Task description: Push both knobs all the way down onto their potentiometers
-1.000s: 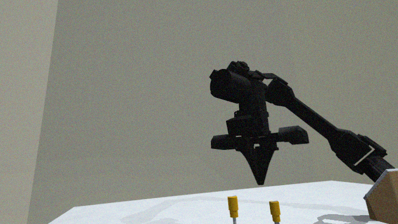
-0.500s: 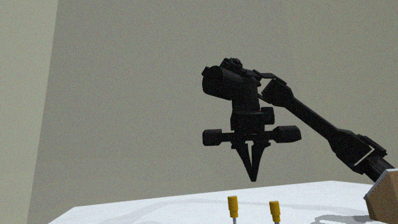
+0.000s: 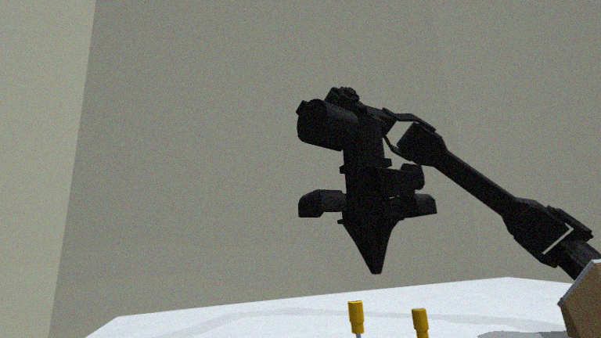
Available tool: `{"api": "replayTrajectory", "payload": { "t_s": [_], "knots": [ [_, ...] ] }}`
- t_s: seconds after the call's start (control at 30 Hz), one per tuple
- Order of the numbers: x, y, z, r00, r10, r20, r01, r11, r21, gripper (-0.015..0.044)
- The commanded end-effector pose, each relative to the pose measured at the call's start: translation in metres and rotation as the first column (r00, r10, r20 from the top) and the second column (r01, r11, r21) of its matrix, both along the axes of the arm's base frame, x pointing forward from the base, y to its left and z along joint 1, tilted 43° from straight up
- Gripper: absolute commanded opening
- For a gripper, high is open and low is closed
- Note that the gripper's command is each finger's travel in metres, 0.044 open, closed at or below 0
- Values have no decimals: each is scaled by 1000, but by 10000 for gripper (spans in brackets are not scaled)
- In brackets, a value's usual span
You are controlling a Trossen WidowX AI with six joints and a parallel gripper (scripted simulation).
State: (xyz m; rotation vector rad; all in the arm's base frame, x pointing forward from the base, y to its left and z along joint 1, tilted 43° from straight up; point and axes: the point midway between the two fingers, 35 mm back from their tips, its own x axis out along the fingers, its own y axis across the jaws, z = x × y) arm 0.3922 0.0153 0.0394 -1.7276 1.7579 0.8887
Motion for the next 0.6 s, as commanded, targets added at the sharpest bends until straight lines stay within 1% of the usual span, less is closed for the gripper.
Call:
{"api": "replayTrajectory", "payload": {
  "t_s": [0.0,0.27,0.57],
  "knots": [
    [5,0,3,990,106,-89,-105,994,9,0],
    [12,1,6,915,303,-267,-299,953,59,0],
    [18,1,10,746,500,-440,-485,860,157,0]
  ]
}}
